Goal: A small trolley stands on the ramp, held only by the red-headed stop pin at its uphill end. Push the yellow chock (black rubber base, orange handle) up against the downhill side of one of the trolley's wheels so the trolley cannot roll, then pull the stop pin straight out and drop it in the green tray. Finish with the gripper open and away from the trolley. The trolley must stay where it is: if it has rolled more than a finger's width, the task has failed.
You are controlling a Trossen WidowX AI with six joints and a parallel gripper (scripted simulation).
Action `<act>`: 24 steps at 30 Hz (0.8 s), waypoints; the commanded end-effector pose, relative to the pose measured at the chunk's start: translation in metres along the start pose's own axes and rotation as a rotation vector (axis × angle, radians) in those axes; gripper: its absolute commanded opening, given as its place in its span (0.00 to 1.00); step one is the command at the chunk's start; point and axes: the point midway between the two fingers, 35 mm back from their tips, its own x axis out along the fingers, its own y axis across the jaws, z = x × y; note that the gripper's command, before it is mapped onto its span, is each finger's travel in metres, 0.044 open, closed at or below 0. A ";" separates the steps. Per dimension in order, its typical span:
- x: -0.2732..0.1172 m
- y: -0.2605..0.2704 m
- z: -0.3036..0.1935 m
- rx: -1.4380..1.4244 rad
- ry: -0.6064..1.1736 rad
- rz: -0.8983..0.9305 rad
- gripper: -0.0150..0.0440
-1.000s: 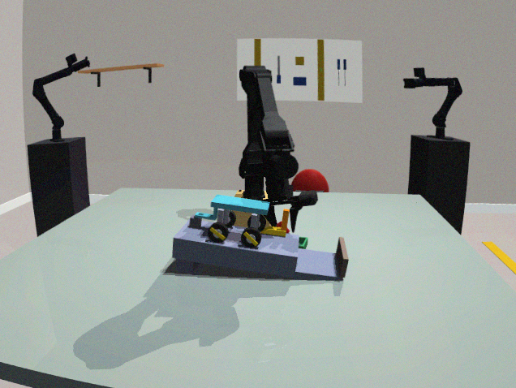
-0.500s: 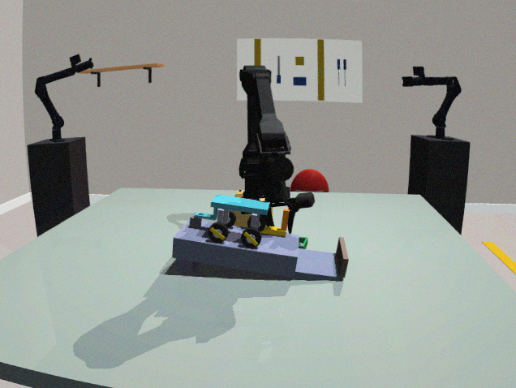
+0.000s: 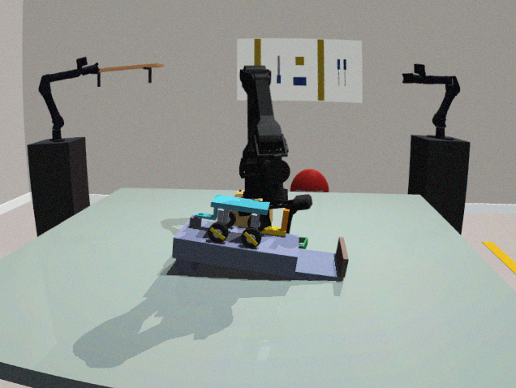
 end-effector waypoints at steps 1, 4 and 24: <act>0.002 0.002 0.002 -0.002 -0.005 -0.004 0.58; 0.001 0.001 0.000 0.000 0.000 0.000 0.67; -0.029 -0.003 0.001 -0.002 -0.004 -0.004 0.96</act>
